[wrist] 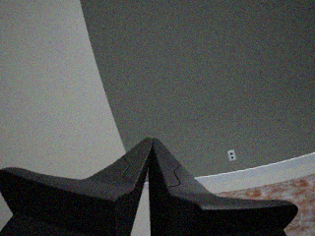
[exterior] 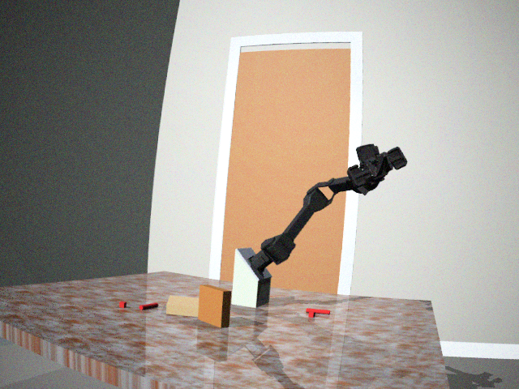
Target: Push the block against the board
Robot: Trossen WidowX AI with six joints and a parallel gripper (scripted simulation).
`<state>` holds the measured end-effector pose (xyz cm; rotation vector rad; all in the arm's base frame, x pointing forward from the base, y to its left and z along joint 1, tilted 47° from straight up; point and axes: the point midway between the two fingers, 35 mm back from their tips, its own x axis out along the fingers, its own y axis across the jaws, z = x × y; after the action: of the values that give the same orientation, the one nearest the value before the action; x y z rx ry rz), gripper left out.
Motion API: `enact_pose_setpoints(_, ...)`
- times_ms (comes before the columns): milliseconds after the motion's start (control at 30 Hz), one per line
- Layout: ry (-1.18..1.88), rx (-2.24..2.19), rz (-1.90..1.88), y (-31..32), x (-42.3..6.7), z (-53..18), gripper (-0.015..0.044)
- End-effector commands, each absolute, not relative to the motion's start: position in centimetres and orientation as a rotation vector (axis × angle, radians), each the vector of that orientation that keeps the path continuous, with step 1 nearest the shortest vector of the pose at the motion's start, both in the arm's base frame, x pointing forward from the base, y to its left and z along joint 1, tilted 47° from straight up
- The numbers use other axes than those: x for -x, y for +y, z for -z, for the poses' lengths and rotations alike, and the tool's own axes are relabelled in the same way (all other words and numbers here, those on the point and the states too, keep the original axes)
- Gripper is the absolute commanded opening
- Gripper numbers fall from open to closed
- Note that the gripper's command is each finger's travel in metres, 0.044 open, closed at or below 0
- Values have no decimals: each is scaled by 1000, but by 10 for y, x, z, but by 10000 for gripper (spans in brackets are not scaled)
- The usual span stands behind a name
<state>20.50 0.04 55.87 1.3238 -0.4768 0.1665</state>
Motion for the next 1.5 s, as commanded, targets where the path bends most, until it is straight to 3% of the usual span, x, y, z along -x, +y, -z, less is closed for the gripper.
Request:
enact_pose_setpoints(0,-411,-1248,-128,7,-227,-548,0)
enact_pose_setpoints(900,228,-764,122,12,-385,-395,0)
enact_pose_setpoints(1467,787,-617,153,-27,-437,-243,0)
